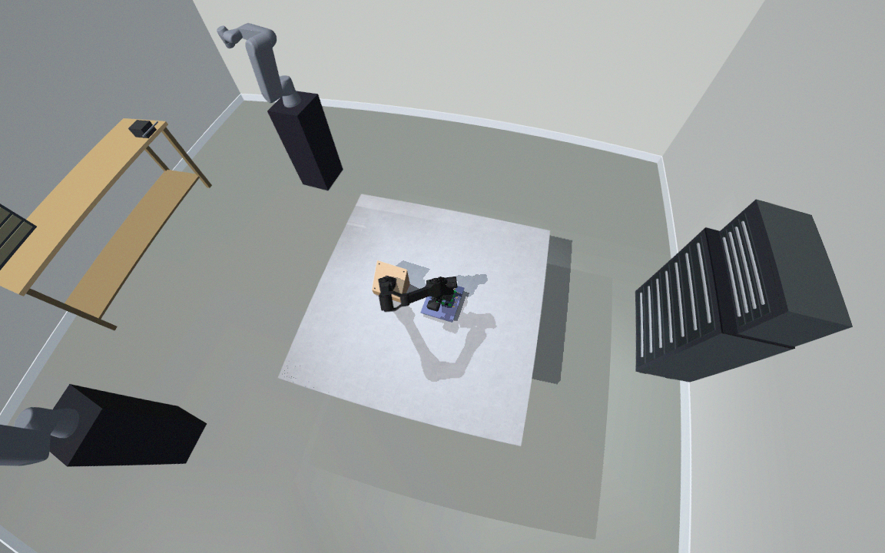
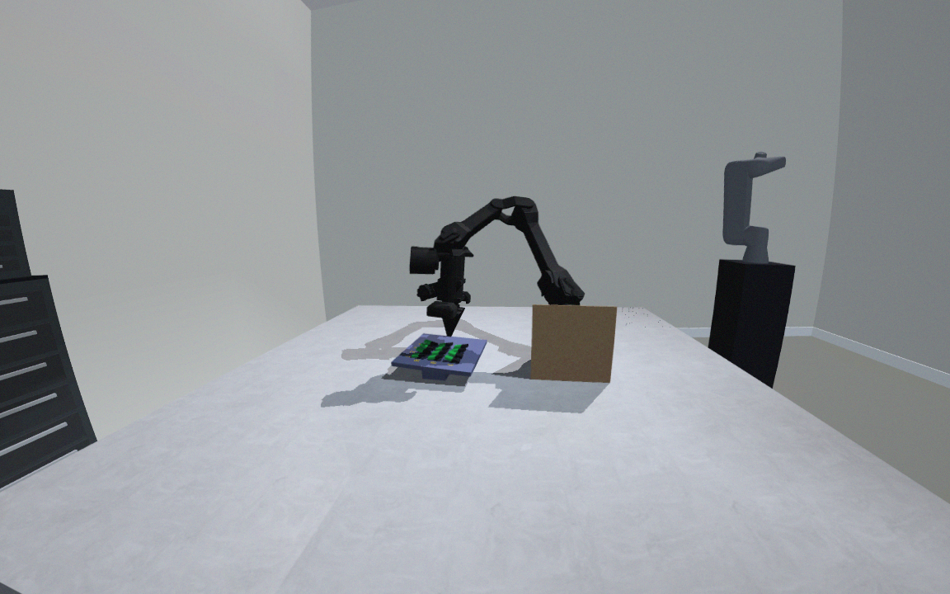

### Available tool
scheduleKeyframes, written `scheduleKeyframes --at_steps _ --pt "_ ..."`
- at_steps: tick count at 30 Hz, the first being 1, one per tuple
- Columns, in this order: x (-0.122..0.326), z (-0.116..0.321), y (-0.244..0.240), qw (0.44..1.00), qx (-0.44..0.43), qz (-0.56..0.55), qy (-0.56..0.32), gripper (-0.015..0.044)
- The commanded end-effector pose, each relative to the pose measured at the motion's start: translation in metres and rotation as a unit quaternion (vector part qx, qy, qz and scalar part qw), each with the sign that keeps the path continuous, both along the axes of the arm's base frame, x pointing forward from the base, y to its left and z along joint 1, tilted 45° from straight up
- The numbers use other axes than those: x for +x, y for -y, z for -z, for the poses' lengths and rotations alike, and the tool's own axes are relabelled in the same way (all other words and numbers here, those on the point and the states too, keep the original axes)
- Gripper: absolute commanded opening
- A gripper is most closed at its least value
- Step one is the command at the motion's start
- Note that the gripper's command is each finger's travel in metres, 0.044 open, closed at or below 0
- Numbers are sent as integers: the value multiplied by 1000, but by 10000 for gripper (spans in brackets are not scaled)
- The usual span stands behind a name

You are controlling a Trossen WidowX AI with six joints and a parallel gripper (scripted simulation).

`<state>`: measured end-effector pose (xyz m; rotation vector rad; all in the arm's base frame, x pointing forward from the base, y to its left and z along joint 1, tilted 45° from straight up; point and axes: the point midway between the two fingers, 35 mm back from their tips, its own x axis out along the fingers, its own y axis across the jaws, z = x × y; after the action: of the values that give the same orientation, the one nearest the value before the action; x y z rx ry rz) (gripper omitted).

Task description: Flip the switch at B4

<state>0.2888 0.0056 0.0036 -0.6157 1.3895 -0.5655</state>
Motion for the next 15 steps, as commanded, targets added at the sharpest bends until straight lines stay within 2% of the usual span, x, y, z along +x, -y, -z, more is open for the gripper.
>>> scheduleKeyframes --at_steps 1,15 --pt "-1 3 4 1000 -3 -3 -2 0" --pt "0 12 12 1000 -3 -3 -2 0"
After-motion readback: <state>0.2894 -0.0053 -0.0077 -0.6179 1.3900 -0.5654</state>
